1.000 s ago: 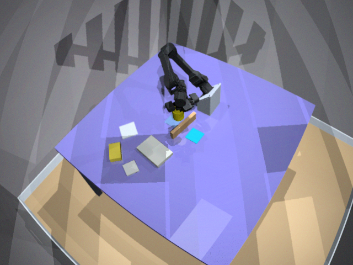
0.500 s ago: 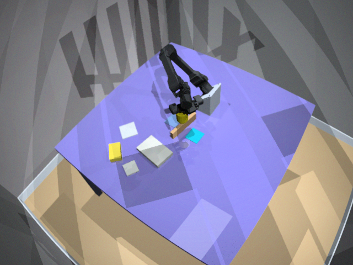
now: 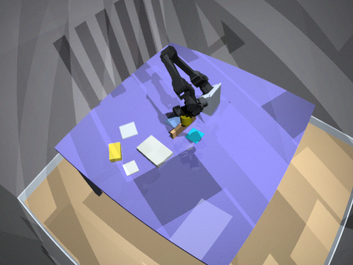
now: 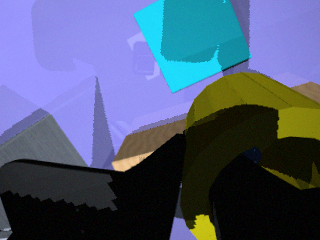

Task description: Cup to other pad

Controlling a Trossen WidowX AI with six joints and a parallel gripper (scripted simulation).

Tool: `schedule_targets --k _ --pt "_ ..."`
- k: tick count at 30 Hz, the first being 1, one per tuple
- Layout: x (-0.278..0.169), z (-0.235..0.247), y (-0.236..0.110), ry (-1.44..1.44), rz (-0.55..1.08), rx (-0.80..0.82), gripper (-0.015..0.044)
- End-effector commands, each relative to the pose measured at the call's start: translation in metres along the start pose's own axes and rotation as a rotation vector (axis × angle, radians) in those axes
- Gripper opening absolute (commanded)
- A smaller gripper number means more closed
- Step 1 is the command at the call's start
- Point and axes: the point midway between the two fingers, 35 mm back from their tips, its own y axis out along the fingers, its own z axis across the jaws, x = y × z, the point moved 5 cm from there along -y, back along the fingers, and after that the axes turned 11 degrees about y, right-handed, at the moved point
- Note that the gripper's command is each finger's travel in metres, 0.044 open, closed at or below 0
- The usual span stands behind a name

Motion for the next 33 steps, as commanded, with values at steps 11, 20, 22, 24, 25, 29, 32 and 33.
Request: schedule_targets --k 11,20,22,24,25,29,32,33 --pt "0.022 0.019 0.002 -0.001 0.005 0.004 0.0" --pt "0.035 0.03 0.002 0.0 0.004 0.005 0.0" --pt "0.038 0.033 0.003 0.0 0.004 0.005 0.0" --pt "0.041 0.036 0.003 0.0 0.004 0.005 0.0" --pt "0.042 0.037 0.003 0.0 0.004 0.005 0.0" --pt "0.042 0.037 0.006 0.0 0.004 0.005 0.0" --pt "0.042 0.036 0.01 0.0 0.004 0.005 0.0" --pt "0.042 0.036 0.011 0.0 0.004 0.005 0.0"
